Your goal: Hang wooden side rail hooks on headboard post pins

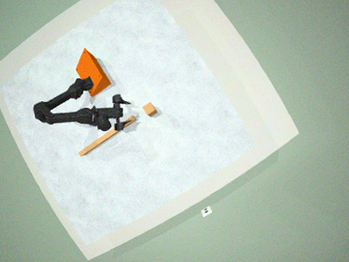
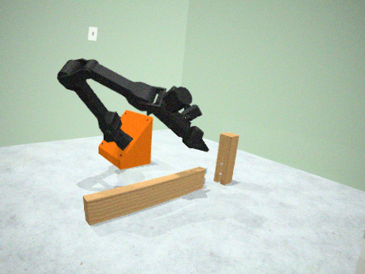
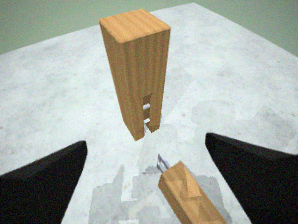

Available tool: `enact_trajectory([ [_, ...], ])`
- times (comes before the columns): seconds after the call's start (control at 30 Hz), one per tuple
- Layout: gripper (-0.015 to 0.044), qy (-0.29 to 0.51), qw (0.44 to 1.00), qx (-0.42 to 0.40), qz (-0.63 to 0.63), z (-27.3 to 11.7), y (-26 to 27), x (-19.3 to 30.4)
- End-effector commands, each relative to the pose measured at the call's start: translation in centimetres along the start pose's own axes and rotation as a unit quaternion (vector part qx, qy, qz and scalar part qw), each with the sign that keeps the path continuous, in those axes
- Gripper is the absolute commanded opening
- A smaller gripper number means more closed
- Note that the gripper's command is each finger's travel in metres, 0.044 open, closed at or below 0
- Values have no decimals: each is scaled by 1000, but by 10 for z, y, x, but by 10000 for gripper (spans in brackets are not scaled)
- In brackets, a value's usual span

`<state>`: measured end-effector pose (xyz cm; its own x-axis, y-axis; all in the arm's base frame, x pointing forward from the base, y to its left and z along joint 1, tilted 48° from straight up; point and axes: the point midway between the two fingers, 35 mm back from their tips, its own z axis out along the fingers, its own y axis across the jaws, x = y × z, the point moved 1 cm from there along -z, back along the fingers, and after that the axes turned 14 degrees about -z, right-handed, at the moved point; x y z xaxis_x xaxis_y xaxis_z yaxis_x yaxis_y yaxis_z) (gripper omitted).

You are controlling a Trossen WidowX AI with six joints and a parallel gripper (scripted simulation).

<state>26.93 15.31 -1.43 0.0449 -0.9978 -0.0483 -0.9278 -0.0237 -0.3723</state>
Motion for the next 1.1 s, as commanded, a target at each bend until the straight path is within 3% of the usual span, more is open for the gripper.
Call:
enact_trajectory([
  [0.0, 440, 1, 1000, -8, -5, -1, 1, 1],
  [0.53, 440, 2, 1000, -9, 0, -1, 1, 1],
  [0.8, 440, 82, 968, -25, 237, 1, -6, 6],
  [1.07, 440, 170, 867, 6, 468, -2, -14, 12],
])
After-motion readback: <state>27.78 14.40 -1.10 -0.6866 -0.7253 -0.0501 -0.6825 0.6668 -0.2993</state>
